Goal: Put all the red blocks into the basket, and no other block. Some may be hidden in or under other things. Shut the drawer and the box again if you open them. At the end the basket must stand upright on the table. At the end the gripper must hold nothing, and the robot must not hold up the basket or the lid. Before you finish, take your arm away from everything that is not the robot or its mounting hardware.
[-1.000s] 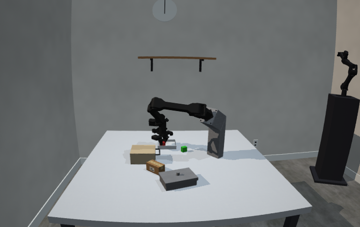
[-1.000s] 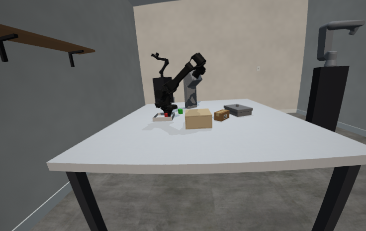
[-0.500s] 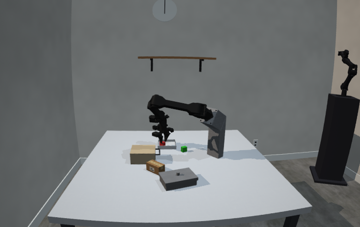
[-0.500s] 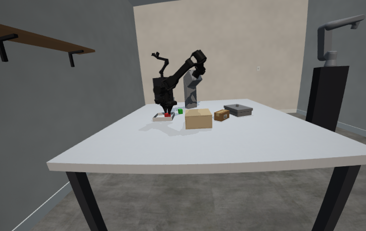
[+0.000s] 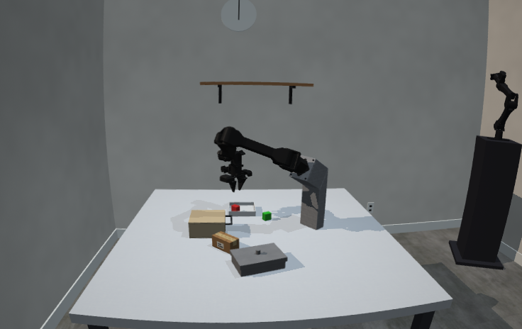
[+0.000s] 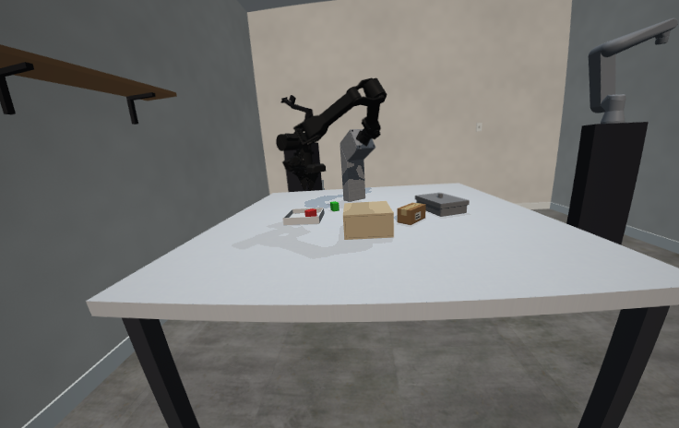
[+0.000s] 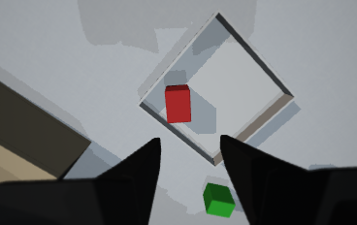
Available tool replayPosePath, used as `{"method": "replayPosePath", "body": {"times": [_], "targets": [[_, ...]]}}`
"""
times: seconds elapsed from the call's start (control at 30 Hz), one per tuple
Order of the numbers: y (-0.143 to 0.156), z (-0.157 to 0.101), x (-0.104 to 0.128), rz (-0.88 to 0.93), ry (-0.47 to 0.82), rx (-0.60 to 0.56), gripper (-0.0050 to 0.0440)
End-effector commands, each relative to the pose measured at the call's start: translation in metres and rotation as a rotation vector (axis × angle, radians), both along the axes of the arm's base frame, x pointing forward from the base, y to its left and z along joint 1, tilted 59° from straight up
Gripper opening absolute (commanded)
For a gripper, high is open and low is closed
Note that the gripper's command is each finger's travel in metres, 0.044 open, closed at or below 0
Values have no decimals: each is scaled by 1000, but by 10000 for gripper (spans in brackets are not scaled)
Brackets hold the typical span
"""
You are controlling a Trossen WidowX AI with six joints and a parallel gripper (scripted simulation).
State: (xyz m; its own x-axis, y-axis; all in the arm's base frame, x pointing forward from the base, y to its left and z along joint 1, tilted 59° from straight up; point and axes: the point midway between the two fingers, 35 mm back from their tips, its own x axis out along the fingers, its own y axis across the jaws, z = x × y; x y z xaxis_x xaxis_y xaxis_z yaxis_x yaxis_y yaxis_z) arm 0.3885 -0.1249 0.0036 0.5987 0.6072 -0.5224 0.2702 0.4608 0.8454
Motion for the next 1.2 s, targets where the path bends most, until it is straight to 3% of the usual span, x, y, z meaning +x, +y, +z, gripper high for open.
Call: {"method": "replayPosePath", "body": {"times": [0.0, 0.03, 0.07, 0.17, 0.4, 0.5, 0.67, 0.73, 0.8, 1.03, 1.17], "targets": [[-3, 7, -3, 8, -11, -1, 202], [-3, 7, -3, 8, -11, -1, 202], [5, 11, -8, 43, -52, -41, 440], [11, 19, -7, 77, -92, -81, 440], [50, 76, 2, 89, -106, -94, 440], [71, 97, -1, 169, -200, -187, 440], [106, 132, -8, 169, -200, -187, 440], [106, 132, -8, 169, -200, -187, 440], [122, 143, -13, 239, -282, -267, 440], [175, 184, -33, 250, -295, -280, 440], [207, 200, -51, 331, -389, -374, 440]]}}
